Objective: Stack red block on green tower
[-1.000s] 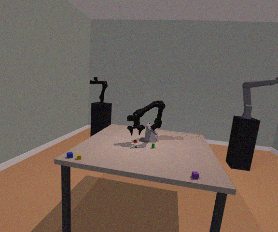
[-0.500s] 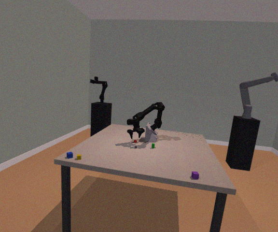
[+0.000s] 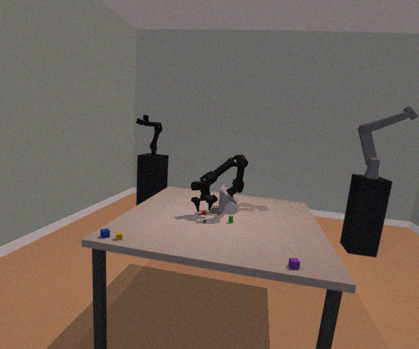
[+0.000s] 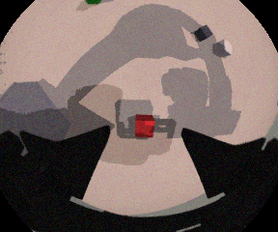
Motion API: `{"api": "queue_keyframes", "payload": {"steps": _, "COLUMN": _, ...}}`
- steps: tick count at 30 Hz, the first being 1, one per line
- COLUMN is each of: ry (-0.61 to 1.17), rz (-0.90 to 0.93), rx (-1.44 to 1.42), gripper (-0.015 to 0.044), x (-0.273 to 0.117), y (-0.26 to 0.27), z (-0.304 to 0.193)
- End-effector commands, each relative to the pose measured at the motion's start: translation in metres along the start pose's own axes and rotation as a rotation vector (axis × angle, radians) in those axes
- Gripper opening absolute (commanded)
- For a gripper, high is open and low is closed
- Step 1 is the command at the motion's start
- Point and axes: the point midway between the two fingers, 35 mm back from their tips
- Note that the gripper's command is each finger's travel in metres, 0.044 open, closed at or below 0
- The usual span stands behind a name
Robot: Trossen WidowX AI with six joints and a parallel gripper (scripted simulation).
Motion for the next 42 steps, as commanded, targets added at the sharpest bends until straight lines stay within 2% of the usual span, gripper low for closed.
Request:
{"api": "queue_keyframes", "payload": {"steps": 1, "ry": -0.006, "rz": 0.005, "rx": 0.006, "gripper": 0.044, "x": 0.008, "y": 0.002, "z": 0.0}}
{"api": "queue_keyframes", "payload": {"steps": 25, "ry": -0.007, "rz": 0.006, "rx": 0.006, "gripper": 0.044, "x": 0.018, "y": 0.003, "z": 0.0}}
{"api": "queue_keyframes", "payload": {"steps": 39, "ry": -0.007, "rz": 0.006, "rx": 0.006, "gripper": 0.0072, "x": 0.018, "y": 0.003, "z": 0.0}}
{"api": "queue_keyframes", "payload": {"steps": 42, "ry": -0.007, "rz": 0.006, "rx": 0.006, "gripper": 0.0053, "x": 0.018, "y": 0.003, "z": 0.0}}
Point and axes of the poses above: the point midway between the two fingers, 35 mm back from their tips, its own x axis out along the fingers, its own y axis across the jaws, z = x × y, and after that the axes turned 7 degrees about x, right-handed
